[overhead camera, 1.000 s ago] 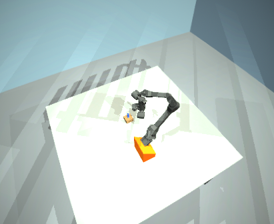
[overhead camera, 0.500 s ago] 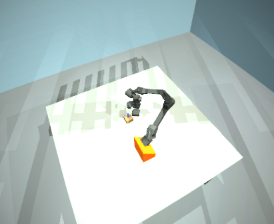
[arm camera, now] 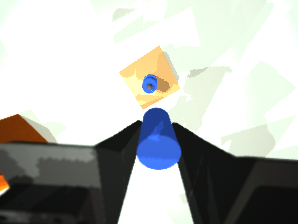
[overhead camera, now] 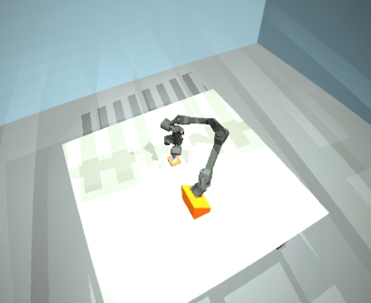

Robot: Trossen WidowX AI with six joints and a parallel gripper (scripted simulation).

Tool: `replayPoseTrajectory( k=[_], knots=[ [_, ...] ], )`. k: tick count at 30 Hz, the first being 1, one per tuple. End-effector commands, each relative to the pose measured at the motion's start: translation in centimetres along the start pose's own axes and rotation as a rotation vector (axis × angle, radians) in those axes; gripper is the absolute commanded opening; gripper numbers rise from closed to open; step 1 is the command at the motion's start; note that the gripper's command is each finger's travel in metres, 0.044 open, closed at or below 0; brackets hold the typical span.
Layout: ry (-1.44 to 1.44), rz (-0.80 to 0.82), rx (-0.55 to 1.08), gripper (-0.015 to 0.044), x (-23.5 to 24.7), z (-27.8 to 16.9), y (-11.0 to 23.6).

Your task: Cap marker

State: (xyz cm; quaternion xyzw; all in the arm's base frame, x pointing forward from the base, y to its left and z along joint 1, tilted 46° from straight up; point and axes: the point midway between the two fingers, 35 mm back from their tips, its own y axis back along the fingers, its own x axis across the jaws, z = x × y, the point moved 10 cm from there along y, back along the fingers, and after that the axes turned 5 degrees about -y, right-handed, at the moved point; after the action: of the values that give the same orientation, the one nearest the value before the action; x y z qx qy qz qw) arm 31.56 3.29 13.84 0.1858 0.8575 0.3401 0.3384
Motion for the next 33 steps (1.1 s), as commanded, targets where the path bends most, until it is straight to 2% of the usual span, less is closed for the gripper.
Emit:
replayPoseTrajectory(
  k=[1,10,33],
  knots=[
    [-0.002,0.002,0.001,0.0000,0.4,1.2,0.5],
    [-0.004,-0.001,0.005,0.0000,1.2,3.1,1.2],
    [-0.004,-0.001,0.005,0.0000,1.1,3.2,-1.8]
  ],
)
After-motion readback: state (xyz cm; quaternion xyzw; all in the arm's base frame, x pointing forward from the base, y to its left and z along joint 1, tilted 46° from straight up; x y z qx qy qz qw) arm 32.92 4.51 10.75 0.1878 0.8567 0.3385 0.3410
